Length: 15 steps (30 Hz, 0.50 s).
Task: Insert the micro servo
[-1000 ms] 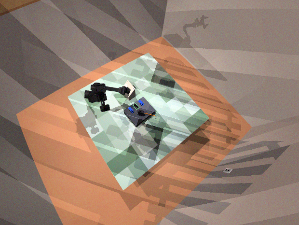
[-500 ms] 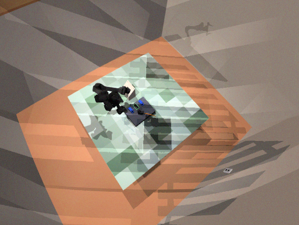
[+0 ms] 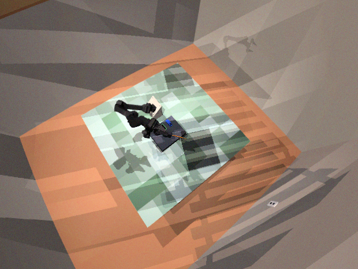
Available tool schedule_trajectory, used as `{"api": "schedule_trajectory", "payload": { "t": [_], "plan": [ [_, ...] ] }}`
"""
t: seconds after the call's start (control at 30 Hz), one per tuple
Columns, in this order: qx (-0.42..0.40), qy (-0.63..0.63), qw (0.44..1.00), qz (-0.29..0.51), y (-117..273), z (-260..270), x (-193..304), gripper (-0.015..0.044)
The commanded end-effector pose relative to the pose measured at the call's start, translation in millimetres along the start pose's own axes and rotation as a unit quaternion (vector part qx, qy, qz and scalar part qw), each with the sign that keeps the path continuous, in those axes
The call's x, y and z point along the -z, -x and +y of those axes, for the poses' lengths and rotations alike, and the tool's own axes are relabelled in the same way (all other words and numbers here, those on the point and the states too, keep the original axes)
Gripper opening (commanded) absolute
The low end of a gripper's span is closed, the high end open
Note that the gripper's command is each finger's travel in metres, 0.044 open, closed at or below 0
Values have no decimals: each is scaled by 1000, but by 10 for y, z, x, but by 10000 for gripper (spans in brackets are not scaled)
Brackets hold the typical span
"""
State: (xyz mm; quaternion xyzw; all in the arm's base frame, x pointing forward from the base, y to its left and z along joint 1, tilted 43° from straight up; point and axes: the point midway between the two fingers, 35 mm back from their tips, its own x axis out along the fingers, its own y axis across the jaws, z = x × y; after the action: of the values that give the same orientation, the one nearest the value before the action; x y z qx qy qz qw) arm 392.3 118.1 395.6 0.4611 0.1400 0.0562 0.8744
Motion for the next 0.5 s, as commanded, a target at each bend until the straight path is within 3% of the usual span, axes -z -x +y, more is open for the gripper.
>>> {"api": "schedule_trajectory", "payload": {
  "t": [0.0, 0.47],
  "plan": [
    [59, -53, 997, 5, -149, -305, 105, 440],
    [236, -206, 949, -20, -395, -1242, 408, 440]
  ]
}}
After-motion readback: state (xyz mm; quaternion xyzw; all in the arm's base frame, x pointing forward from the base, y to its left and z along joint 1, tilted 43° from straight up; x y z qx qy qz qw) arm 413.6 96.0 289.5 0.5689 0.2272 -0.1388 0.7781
